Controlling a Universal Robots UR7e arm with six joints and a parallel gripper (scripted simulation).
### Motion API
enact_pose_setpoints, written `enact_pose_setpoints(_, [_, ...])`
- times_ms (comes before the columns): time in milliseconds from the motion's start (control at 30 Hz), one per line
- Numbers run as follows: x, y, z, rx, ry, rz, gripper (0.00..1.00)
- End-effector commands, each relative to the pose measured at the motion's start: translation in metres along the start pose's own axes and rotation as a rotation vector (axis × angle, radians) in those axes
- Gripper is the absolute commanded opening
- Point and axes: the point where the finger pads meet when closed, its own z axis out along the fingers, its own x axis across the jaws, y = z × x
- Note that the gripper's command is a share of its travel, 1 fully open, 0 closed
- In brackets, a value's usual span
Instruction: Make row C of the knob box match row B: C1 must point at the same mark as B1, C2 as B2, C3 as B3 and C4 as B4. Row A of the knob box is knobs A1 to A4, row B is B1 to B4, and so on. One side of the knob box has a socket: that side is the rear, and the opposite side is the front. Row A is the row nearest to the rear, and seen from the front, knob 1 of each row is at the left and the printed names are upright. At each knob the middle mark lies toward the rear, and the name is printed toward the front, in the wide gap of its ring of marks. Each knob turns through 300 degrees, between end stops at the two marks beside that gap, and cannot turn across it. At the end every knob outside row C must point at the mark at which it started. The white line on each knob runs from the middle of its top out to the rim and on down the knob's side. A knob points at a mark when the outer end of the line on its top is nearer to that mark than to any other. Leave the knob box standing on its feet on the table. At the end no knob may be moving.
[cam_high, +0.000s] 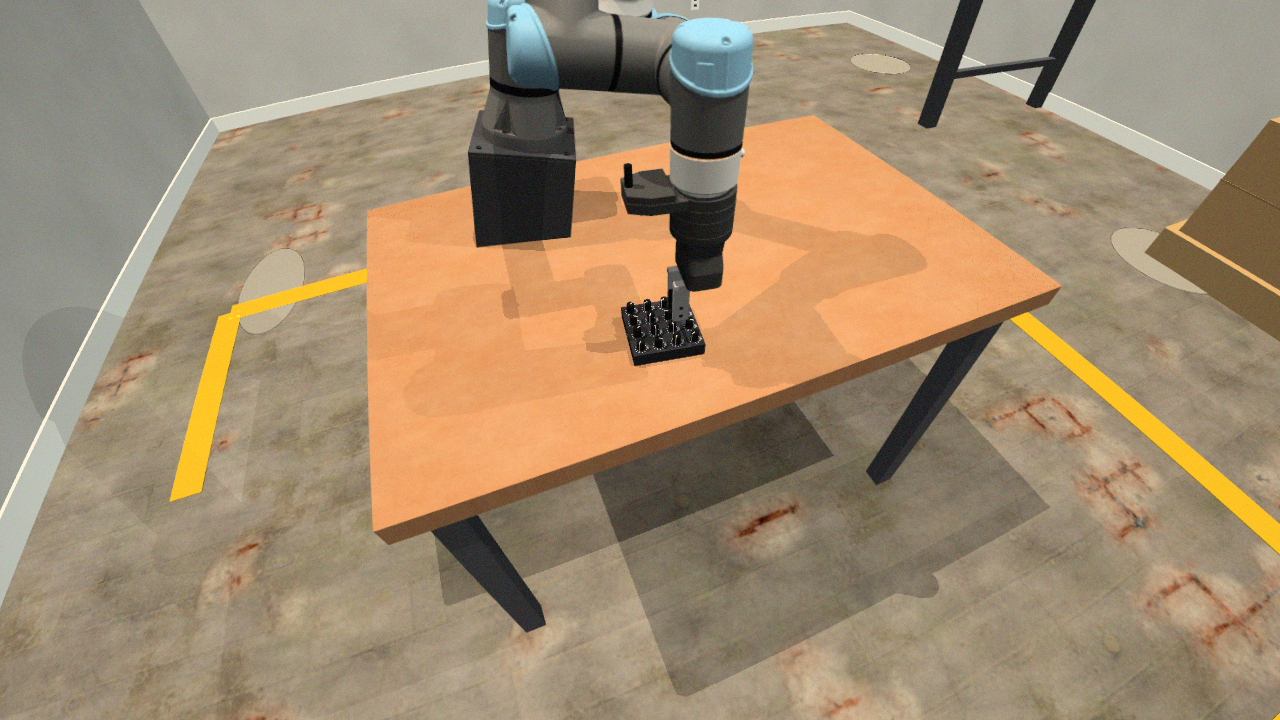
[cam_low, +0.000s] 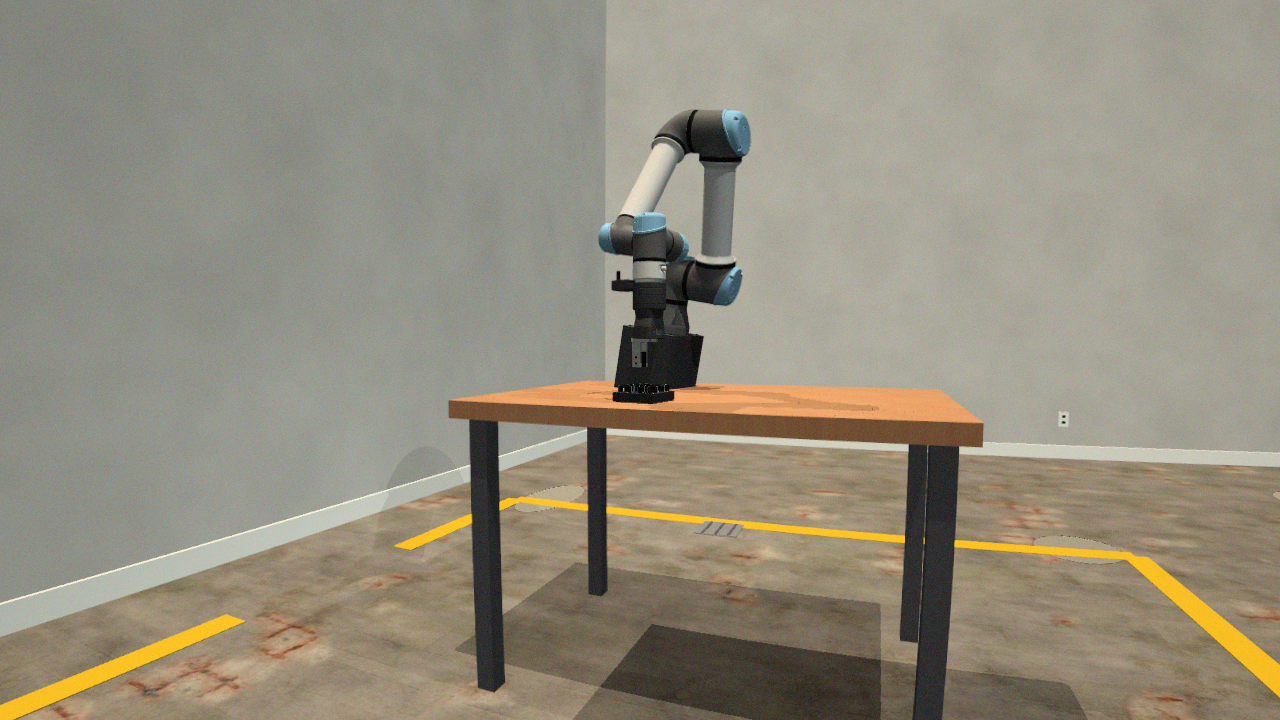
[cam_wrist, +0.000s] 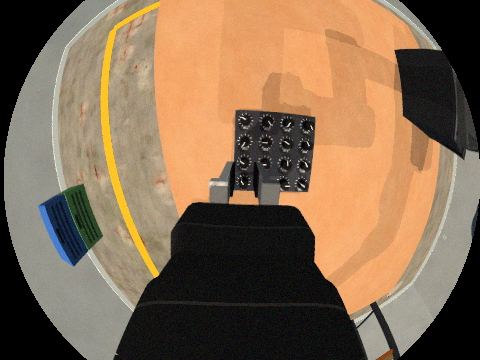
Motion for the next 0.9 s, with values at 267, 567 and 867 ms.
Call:
enact_pose_setpoints(267, [0.000, 0.000, 0.014, 0.000, -0.001, 0.000, 0.46])
enact_pose_setpoints(567, [0.000, 0.000, 0.023, 0.000, -0.001, 0.000, 0.46])
enact_pose_setpoints(867, [0.000, 0.000, 0.033, 0.000, -0.001, 0.000, 0.46])
